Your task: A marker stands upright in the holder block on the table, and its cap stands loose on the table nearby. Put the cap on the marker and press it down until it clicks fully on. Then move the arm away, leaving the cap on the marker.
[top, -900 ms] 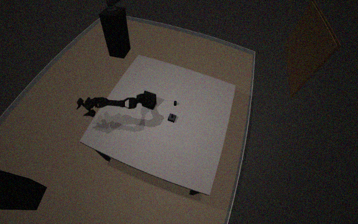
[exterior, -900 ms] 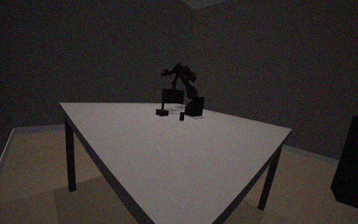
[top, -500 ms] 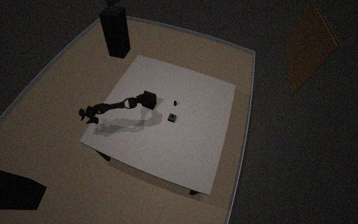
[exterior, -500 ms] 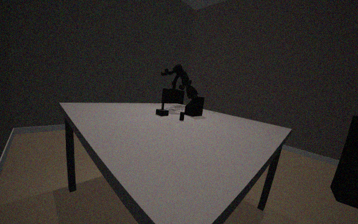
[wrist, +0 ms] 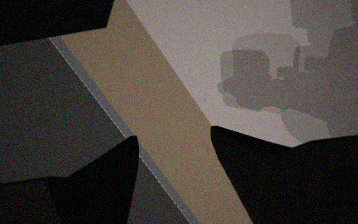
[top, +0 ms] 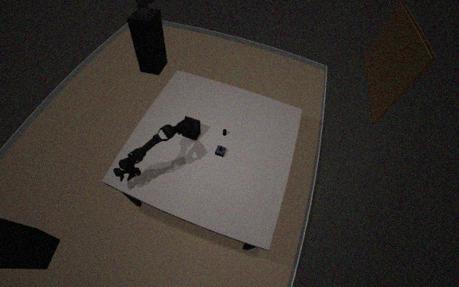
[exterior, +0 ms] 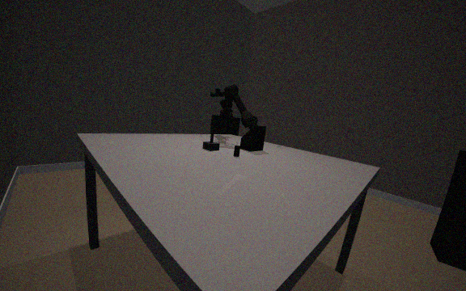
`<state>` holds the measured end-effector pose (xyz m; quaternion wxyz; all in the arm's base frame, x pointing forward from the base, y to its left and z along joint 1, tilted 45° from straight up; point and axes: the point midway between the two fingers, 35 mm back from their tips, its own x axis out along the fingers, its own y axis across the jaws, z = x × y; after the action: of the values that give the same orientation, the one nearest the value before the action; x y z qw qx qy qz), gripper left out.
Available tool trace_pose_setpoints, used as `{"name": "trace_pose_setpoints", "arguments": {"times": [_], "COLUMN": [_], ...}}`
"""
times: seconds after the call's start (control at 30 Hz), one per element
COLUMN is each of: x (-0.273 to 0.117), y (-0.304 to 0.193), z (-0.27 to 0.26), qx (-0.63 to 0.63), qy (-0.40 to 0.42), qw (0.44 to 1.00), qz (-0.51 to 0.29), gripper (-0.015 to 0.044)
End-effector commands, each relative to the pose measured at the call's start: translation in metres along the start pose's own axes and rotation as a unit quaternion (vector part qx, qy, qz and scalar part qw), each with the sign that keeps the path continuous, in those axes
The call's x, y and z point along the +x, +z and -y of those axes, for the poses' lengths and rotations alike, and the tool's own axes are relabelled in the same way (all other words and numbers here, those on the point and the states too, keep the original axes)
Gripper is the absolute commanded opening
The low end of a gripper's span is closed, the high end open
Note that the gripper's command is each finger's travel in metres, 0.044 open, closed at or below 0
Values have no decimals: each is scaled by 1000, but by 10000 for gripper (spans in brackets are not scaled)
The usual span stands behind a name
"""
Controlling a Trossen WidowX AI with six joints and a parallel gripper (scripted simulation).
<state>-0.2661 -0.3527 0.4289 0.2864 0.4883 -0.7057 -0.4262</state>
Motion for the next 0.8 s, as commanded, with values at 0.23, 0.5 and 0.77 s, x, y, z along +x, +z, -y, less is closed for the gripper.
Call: {"name": "trace_pose_setpoints", "arguments": {"times": [0.23,0.5,0.77], "x": [26,2,-54], "y": [-127,-220,-302], "z": [99,171,239], "qx": [-154,-246,-300], "qy": [-88,-135,-184], "qw": [976,932,875], "qz": [-126,-230,-332], "gripper": [243,243,243]}}
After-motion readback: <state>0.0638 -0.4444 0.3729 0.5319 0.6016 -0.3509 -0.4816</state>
